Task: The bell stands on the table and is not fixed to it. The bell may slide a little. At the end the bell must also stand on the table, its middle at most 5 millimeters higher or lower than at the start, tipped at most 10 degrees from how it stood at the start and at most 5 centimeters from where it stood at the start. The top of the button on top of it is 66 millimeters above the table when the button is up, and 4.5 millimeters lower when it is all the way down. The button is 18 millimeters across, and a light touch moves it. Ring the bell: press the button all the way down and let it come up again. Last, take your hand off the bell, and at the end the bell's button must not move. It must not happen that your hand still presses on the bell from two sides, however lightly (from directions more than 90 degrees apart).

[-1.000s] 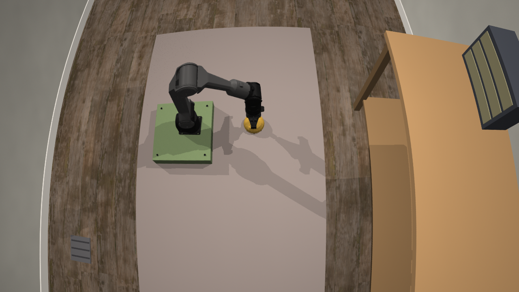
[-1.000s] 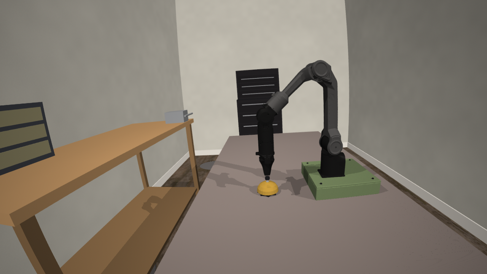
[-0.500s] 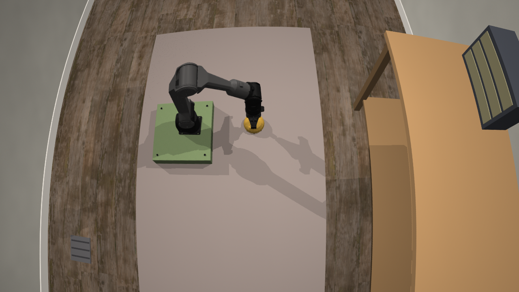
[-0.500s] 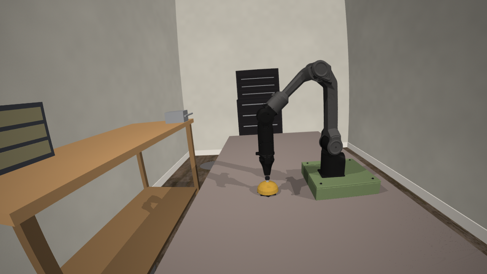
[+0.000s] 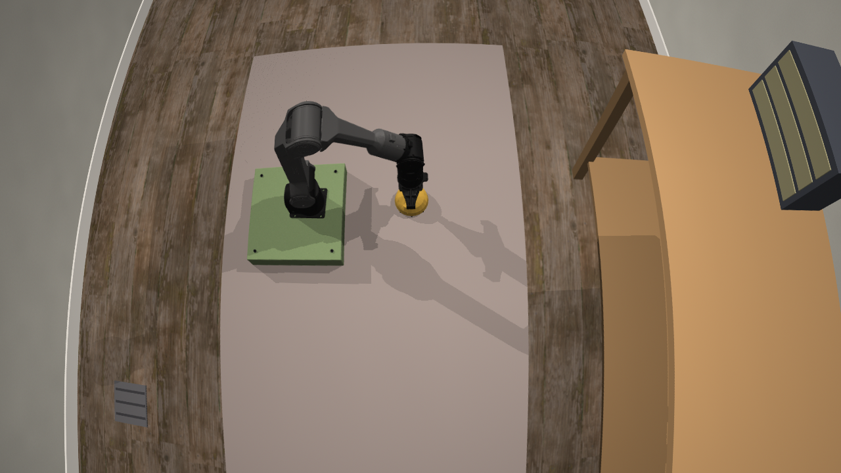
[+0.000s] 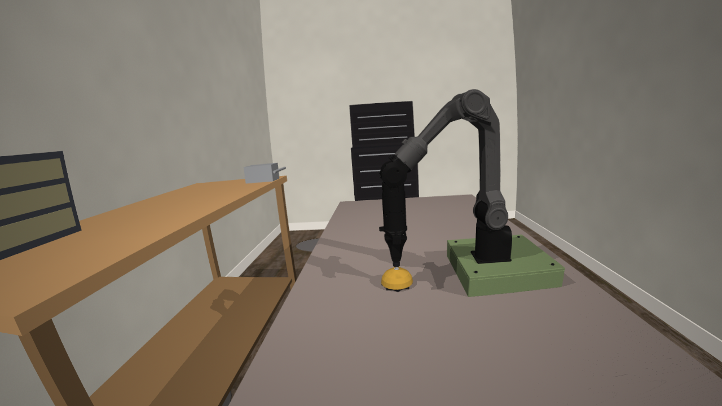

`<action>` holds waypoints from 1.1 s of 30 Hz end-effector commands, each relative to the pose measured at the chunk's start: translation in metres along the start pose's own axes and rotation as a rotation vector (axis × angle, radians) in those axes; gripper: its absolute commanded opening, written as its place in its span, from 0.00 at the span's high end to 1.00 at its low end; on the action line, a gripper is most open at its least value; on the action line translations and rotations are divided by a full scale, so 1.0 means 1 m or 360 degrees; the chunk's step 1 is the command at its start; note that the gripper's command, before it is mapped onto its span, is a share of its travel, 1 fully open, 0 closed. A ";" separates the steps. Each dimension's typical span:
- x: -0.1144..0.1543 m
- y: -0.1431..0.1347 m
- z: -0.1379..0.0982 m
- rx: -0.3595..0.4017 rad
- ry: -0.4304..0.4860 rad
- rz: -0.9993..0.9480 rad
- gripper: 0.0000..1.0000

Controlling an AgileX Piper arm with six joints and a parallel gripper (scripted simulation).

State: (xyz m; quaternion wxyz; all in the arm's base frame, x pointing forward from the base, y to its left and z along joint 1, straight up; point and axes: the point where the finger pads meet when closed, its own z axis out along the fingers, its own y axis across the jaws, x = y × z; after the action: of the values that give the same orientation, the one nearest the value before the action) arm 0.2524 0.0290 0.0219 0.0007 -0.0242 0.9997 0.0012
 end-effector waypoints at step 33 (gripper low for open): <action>0.000 0.001 0.007 -0.0001 0.0002 0.0001 1.00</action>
State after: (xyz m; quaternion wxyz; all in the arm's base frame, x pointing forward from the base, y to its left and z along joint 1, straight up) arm 0.2528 0.0291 0.0155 0.0012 -0.0242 0.9997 0.0012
